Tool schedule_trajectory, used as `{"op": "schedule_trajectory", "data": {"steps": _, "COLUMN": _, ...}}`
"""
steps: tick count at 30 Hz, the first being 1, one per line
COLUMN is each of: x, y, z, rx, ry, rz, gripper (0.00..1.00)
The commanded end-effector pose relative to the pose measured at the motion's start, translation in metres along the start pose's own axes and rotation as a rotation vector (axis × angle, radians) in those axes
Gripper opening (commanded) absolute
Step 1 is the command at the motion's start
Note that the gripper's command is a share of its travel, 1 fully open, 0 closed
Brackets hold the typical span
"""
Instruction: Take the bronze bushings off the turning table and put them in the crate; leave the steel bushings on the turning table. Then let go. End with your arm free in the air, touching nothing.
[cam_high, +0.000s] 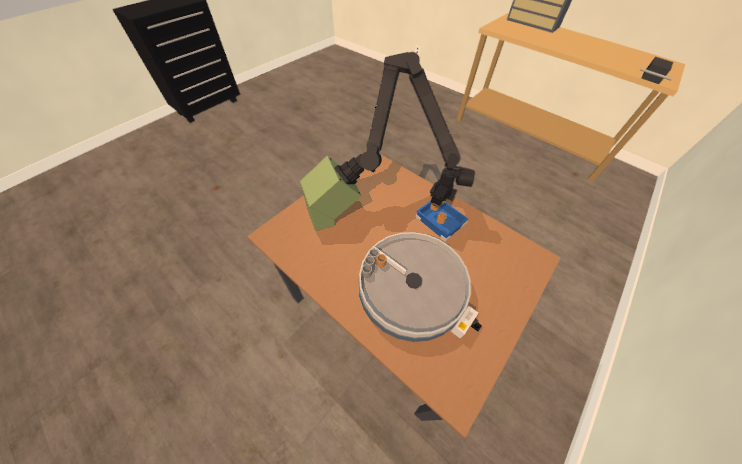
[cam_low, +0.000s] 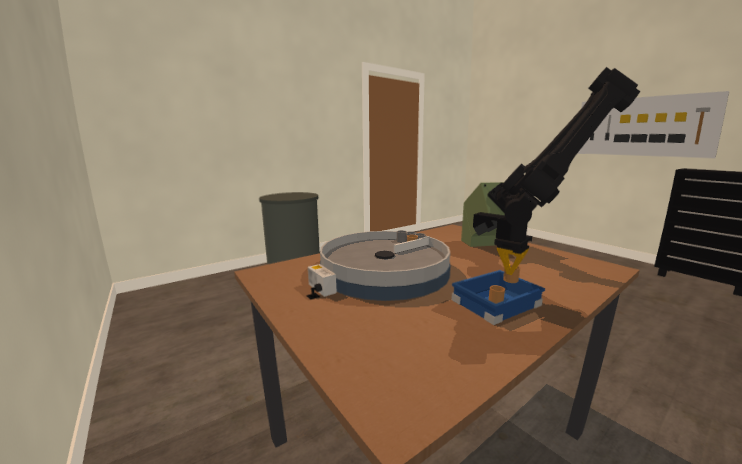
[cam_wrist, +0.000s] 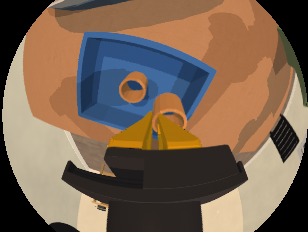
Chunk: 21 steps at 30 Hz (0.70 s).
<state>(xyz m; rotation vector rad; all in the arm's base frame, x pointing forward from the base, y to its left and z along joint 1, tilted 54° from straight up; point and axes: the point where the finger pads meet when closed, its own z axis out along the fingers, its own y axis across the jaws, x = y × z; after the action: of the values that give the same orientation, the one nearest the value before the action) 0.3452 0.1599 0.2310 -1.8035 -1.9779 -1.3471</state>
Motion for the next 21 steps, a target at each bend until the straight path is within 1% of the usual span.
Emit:
{"op": "schedule_trajectory", "data": {"steps": 1, "x": 0.0069, "y": 0.0099, "z": -0.0046, "rx": -0.025, "ry": 0.007, "rz": -0.015, "gripper": 0.0}}
{"op": "schedule_trajectory", "data": {"steps": 14, "x": 0.007, "y": 0.0098, "z": -0.0043, "rx": -0.025, "ry": 0.007, "rz": -0.014, "gripper": 0.0}}
{"op": "schedule_trajectory", "data": {"steps": 21, "x": 0.0031, "y": 0.0038, "z": 0.0041, "rx": -0.008, "ry": 0.003, "rz": -0.002, "gripper": 0.0}}
